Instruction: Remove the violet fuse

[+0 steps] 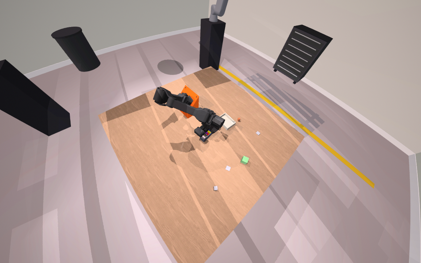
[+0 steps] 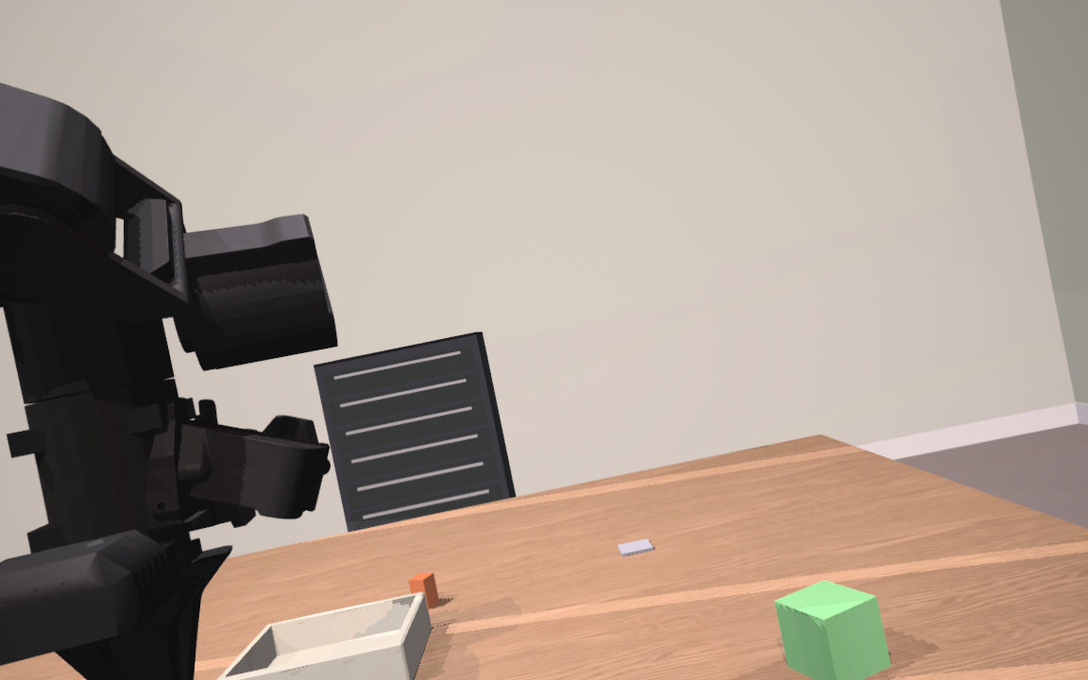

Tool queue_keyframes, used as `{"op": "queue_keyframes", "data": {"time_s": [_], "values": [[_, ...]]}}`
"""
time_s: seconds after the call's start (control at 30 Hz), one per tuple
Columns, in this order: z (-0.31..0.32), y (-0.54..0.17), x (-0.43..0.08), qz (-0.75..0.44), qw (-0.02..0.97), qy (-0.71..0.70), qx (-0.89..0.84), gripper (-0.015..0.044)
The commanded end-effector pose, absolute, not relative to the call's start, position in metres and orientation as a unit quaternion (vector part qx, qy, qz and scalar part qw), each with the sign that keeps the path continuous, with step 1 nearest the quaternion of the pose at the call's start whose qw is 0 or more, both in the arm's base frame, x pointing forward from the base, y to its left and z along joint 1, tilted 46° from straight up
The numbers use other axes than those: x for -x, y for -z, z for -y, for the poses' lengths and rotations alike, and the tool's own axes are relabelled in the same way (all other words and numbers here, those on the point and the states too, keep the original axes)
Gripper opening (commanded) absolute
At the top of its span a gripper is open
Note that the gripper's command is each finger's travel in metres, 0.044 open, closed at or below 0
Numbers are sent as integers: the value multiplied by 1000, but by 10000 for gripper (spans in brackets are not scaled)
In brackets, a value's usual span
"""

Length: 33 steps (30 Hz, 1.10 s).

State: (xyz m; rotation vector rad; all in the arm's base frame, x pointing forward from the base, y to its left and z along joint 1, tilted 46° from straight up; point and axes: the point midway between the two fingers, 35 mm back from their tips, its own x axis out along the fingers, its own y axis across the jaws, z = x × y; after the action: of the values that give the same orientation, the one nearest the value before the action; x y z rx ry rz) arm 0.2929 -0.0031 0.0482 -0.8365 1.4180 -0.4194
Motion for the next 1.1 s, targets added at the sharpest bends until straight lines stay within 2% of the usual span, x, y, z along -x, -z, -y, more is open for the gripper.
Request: {"op": "queue_keyframes", "data": {"time_s": [0.0, 0.3, 1.07], "values": [[-2, -53, -293, -626, 663, 185, 366, 0], [-11, -57, -293, -626, 663, 184, 366, 0], [-108, 26, -300, -629, 668, 172, 359, 0]]}}
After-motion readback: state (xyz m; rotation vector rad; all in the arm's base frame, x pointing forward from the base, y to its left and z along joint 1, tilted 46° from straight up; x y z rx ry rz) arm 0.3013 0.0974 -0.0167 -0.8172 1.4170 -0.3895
